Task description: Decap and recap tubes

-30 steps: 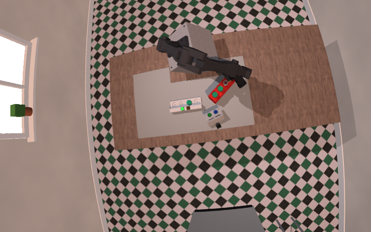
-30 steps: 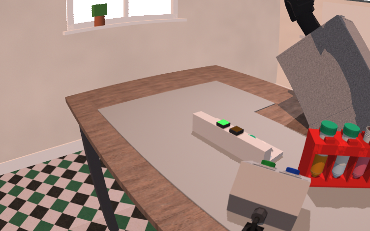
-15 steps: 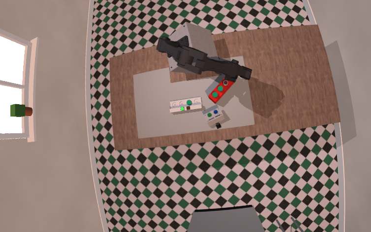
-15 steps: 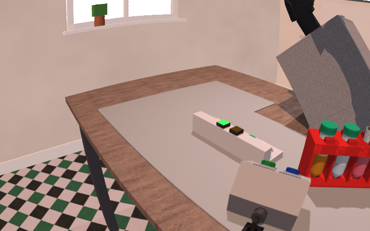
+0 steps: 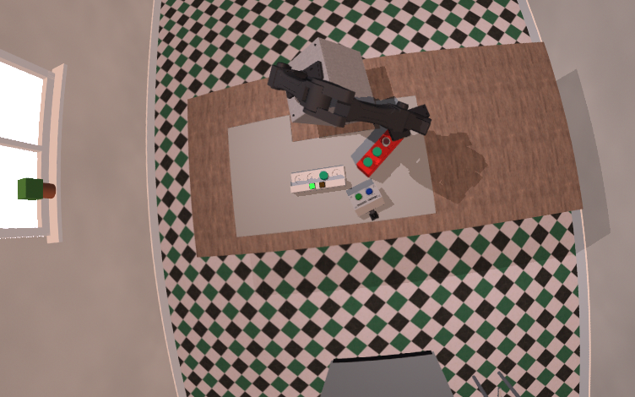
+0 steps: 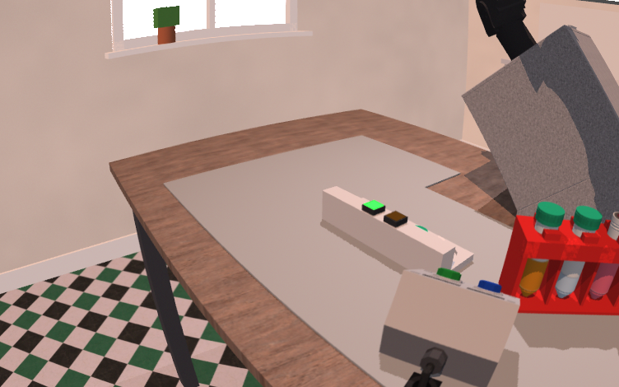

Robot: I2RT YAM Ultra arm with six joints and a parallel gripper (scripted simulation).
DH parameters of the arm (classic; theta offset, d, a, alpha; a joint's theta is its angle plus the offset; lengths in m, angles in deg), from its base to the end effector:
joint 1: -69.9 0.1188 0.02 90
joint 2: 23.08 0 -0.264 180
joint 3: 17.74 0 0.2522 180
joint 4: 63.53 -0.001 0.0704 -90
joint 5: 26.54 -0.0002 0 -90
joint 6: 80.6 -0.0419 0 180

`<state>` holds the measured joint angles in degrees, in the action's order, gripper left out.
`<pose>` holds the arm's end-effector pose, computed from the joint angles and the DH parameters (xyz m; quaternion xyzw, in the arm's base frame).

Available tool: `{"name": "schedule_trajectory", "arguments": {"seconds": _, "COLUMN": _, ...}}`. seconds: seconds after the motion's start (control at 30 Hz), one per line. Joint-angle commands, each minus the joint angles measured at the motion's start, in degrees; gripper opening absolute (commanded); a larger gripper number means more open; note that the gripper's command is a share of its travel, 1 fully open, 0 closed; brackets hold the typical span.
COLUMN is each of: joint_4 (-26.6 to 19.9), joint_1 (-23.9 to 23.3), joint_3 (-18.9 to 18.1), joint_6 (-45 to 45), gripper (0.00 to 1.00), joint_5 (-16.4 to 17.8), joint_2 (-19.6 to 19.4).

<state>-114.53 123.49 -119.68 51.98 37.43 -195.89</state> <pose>0.1964 0.2370 -0.1781 0.7385 -0.5798 0.2412 0.2455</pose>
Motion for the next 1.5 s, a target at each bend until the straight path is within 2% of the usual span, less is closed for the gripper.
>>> {"name": "schedule_trajectory", "arguments": {"seconds": 0.0, "joint_4": -0.02, "joint_1": 0.21, "joint_3": -0.28, "joint_6": 4.70, "gripper": 0.49, "joint_5": 0.01, "joint_2": 0.49}}
{"name": "schedule_trajectory", "arguments": {"seconds": 0.1, "joint_4": -0.02, "joint_1": 0.21, "joint_3": -0.31, "joint_6": 4.70, "gripper": 0.49, "joint_5": 0.00, "joint_2": 0.48}}
{"name": "schedule_trajectory", "arguments": {"seconds": 0.13, "joint_4": -0.02, "joint_1": 0.21, "joint_3": -0.31, "joint_6": 4.70, "gripper": 0.00, "joint_5": 0.00, "joint_2": 0.48}}
{"name": "schedule_trajectory", "arguments": {"seconds": 0.6, "joint_4": -0.02, "joint_1": 0.21, "joint_3": -0.30, "joint_6": 4.71, "gripper": 0.00, "joint_5": 0.00, "joint_2": 0.48}}
{"name": "schedule_trajectory", "arguments": {"seconds": 0.9, "joint_4": 0.04, "joint_1": 0.18, "joint_3": -0.29, "joint_6": -21.05, "gripper": 0.00, "joint_5": -0.02, "joint_2": 0.44}}
{"name": "schedule_trajectory", "arguments": {"seconds": 0.97, "joint_4": 0.04, "joint_1": 0.18, "joint_3": -0.29, "joint_6": -21.05, "gripper": 0.00, "joint_5": -0.02, "joint_2": 0.44}}
{"name": "schedule_trajectory", "arguments": {"seconds": 1.47, "joint_4": 0.14, "joint_1": 0.14, "joint_3": -0.28, "joint_6": -63.98, "gripper": 0.00, "joint_5": -0.05, "joint_2": 0.37}}
